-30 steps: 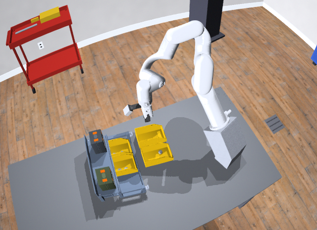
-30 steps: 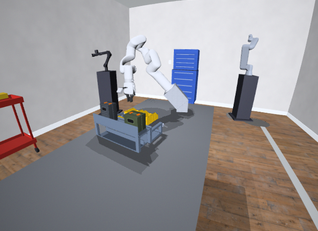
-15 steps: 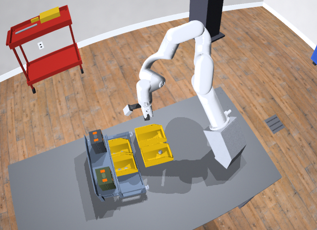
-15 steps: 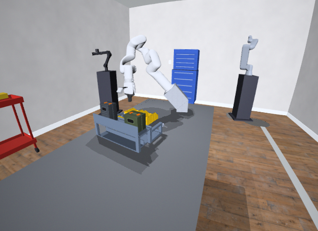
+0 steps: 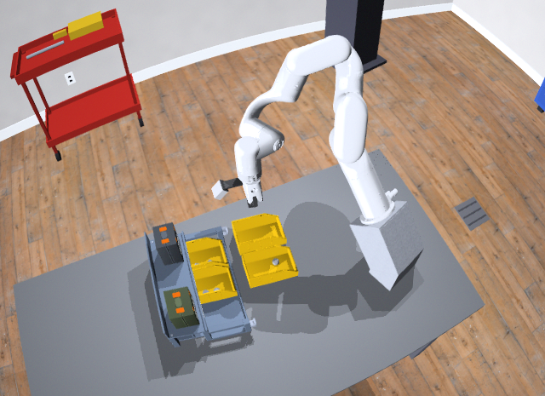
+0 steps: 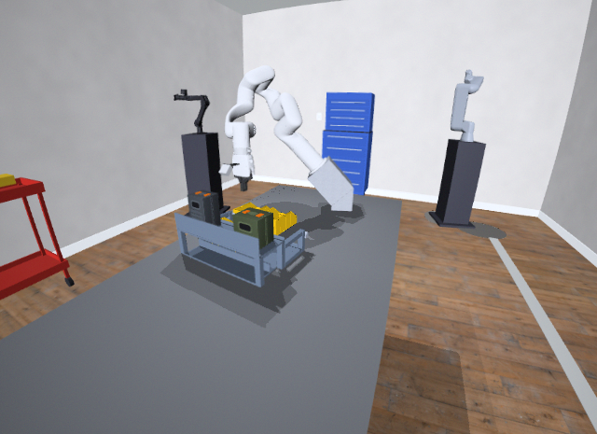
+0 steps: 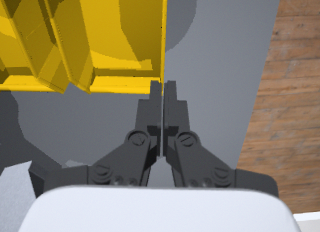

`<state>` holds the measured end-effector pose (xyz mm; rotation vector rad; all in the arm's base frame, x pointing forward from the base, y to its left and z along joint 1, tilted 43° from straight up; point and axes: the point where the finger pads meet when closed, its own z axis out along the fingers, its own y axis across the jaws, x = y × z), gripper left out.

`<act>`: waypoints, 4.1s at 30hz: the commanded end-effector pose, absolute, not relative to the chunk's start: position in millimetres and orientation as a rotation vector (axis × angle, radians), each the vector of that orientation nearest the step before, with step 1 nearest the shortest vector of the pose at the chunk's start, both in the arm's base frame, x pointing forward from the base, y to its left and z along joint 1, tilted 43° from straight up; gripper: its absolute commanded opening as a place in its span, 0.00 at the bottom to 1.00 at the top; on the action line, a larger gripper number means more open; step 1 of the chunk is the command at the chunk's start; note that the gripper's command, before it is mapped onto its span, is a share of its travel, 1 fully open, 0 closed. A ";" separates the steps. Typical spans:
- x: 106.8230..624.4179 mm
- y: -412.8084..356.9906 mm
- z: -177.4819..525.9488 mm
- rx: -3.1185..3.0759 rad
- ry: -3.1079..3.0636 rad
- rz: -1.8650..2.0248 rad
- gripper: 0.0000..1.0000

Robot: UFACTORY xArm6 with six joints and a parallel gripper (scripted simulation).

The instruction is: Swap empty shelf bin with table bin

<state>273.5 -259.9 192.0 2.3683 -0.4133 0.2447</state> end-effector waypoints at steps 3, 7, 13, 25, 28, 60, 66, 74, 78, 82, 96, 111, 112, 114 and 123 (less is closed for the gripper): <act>274.4 -259.9 192.9 2.368 -0.409 0.246 0.00; 275.3 -258.7 191.8 2.375 -0.362 0.228 0.00; 279.5 -252.8 186.7 2.395 -0.134 0.138 0.00; 293.6 -230.5 168.2 2.330 0.593 -0.146 0.00; 298.6 -221.4 161.0 2.270 0.803 -0.227 0.00; 321.6 -158.5 115.5 0.860 2.489 -0.959 0.00; 321.7 -158.0 115.1 0.542 2.673 -1.039 0.00; 321.7 -158.0 115.1 0.476 2.714 -1.051 0.26; 321.7 -158.0 115.1 0.476 2.714 -1.051 0.26; 321.7 -158.0 115.1 0.476 2.714 -1.051 0.26; 321.7 -158.0 115.1 0.476 2.714 -1.051 0.26; 321.9 -159.8 113.2 0.476 2.714 -1.051 0.26; 321.9 -160.3 112.6 0.476 2.714 -1.051 0.26; 322.1 -161.6 111.2 0.476 2.714 -1.051 0.26; 322.7 -168.5 104.0 0.476 2.714 -1.051 0.26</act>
